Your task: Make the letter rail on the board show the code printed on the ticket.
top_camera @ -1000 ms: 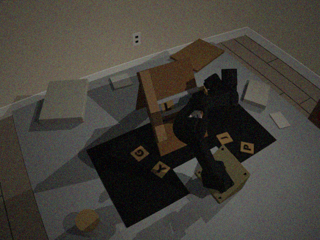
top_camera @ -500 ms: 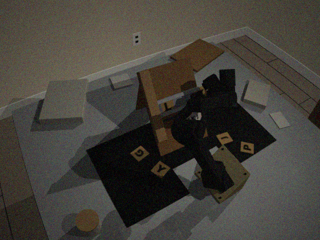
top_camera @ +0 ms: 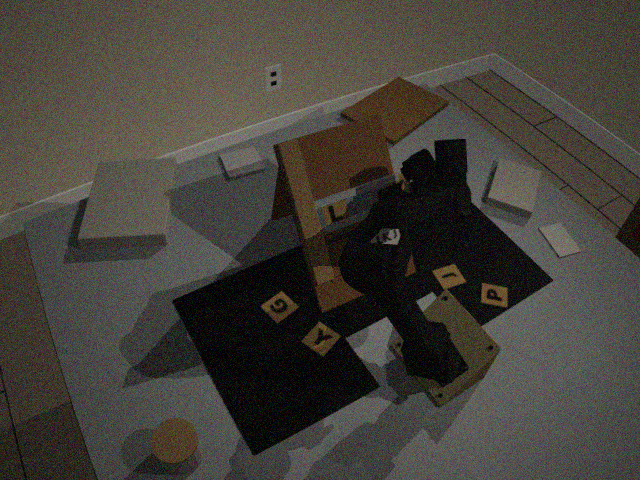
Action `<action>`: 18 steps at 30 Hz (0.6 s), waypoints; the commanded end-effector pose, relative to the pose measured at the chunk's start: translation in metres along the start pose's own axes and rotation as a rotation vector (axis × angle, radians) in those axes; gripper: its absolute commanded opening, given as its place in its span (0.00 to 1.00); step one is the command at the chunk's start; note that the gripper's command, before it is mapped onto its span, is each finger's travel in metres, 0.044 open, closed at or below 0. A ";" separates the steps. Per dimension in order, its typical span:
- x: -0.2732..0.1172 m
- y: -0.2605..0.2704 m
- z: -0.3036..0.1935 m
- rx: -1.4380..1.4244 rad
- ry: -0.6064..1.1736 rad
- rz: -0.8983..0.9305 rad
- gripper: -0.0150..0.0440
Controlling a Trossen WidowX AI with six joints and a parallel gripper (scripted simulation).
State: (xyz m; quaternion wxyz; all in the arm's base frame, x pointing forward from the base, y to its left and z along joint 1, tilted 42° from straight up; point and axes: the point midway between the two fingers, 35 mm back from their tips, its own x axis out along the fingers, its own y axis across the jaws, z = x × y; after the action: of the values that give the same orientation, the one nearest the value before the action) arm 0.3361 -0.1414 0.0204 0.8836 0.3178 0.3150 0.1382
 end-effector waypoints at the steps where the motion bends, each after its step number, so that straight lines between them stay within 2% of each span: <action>1: 0.001 0.002 -0.002 0.007 0.005 -0.001 0.25; 18: 0.001 0.011 -0.002 0.007 0.005 -0.001 0.25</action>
State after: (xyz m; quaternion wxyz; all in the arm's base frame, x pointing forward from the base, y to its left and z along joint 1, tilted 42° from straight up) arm 0.3358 -0.1344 0.0261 0.8834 0.3181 0.3151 0.1382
